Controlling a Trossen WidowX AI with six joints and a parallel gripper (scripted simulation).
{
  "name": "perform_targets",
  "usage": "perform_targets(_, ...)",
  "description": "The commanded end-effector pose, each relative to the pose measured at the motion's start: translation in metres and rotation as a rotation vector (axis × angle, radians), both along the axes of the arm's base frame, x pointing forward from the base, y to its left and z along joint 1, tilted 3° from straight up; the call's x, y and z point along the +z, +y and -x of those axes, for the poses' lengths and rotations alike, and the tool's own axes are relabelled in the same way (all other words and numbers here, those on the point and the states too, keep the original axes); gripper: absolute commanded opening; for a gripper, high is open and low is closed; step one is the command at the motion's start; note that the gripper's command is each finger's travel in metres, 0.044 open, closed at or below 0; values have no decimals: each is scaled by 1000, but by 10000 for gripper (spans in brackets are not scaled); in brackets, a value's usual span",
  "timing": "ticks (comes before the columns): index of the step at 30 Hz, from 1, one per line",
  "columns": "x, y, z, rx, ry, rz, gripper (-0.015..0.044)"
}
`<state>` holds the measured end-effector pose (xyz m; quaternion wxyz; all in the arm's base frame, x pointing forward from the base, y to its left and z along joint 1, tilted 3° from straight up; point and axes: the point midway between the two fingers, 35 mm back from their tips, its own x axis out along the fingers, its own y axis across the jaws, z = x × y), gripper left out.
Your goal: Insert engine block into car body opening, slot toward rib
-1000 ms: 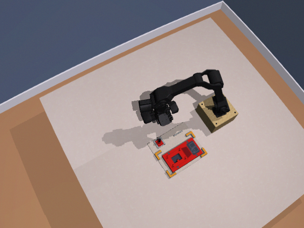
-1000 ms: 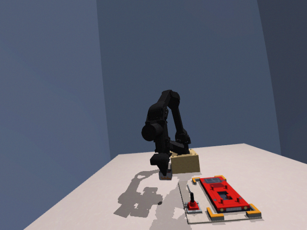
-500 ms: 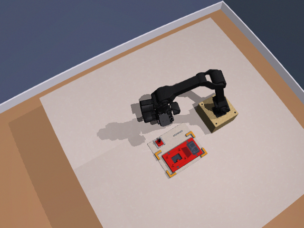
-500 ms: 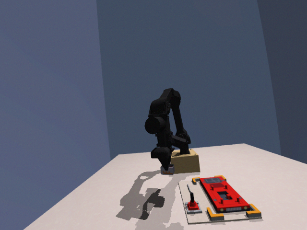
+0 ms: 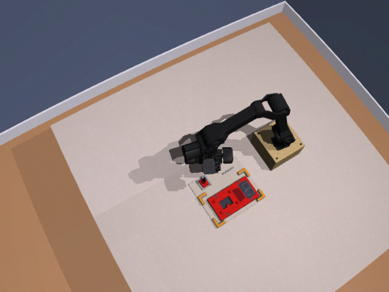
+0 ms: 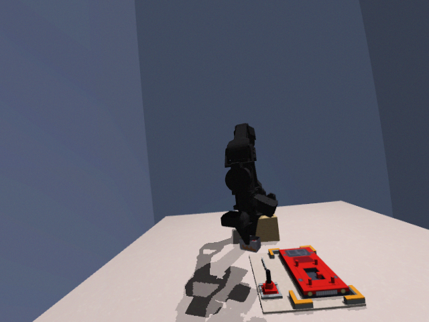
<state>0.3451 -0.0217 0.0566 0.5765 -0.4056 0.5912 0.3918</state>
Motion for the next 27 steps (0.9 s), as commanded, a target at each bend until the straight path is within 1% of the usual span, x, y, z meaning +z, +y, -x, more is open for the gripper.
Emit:
perform_targets(1,-7,14,-1,-89,3,-4,0)
perform_targets(27,-38,95,2,-606,-8,-5,0)
